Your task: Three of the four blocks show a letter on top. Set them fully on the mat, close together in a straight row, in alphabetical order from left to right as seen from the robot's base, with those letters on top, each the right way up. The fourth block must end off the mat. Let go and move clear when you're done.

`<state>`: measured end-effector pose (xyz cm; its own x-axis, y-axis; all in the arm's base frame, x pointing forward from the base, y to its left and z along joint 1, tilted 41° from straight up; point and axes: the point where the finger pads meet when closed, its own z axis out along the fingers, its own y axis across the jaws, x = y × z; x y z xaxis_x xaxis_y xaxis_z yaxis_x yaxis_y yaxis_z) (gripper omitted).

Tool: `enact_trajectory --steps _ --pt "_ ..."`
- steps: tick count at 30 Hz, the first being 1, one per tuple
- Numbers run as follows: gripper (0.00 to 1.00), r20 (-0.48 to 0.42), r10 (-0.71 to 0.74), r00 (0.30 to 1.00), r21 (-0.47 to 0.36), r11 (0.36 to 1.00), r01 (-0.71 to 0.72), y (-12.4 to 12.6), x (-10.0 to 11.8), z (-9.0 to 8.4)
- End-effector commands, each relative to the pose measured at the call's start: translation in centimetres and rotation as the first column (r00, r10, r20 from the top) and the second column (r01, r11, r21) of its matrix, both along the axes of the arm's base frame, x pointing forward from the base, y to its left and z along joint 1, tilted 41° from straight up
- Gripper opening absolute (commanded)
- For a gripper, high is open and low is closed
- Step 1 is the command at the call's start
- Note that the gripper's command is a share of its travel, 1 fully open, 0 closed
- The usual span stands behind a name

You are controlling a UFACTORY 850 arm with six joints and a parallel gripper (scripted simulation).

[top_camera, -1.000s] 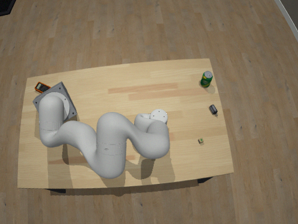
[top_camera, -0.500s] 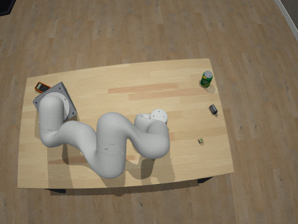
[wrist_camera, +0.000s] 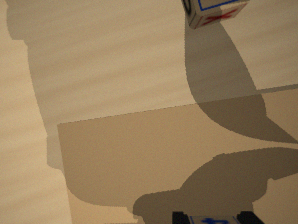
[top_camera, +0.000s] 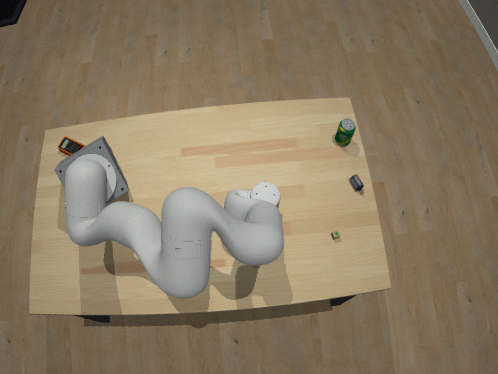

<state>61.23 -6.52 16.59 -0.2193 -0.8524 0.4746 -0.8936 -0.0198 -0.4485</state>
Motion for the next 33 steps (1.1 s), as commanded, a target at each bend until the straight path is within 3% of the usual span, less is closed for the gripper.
enact_trajectory --steps 1,33 --pt "0.23 0.001 0.000 1.000 0.000 1.000 0.000 0.02 0.05 0.04" --pt "0.23 0.001 0.000 1.000 0.000 1.000 0.000 -0.15 0.18 -0.21"
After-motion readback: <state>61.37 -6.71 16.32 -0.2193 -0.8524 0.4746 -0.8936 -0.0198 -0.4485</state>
